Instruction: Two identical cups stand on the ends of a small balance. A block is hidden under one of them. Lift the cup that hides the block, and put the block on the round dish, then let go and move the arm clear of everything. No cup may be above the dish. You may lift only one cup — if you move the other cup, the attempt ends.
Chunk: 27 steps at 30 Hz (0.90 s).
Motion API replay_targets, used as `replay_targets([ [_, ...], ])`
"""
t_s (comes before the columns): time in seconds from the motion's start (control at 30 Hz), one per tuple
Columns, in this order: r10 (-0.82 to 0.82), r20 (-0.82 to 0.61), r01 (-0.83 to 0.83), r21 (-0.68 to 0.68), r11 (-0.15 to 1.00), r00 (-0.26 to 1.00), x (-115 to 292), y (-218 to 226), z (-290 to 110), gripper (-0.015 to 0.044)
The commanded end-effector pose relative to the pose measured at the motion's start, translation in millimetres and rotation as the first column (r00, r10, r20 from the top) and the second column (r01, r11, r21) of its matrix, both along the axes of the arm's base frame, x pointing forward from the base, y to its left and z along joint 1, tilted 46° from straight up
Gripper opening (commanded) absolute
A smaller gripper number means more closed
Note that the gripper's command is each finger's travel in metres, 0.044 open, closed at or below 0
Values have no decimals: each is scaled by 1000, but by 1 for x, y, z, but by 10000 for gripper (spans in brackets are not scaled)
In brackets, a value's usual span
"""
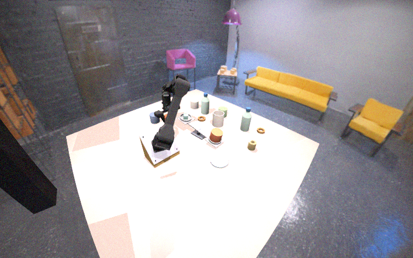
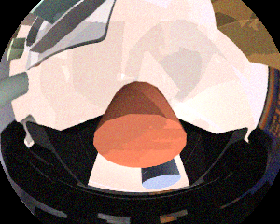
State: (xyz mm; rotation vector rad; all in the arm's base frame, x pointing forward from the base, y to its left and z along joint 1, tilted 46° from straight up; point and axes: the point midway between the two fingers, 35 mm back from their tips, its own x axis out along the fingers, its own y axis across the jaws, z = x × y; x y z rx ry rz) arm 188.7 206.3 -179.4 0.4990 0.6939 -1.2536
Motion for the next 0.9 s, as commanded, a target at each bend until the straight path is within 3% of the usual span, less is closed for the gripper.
replay_targets([
  [0.0,5,-1,-5,-5,1000,1000,1,-6,-5,0],
  [0.1,5,-1,-5,-5,1000,1000,2,-10,-8,0],
  [0.67,0,-3,0,-4,1000,1000,-1,3,3,440],
  [0.77,5,-3,-5,-3,1000,1000,-7,29,31,440],
  [0.87,5,-3,-5,-3,1000,1000,-8,31,33,440],
])
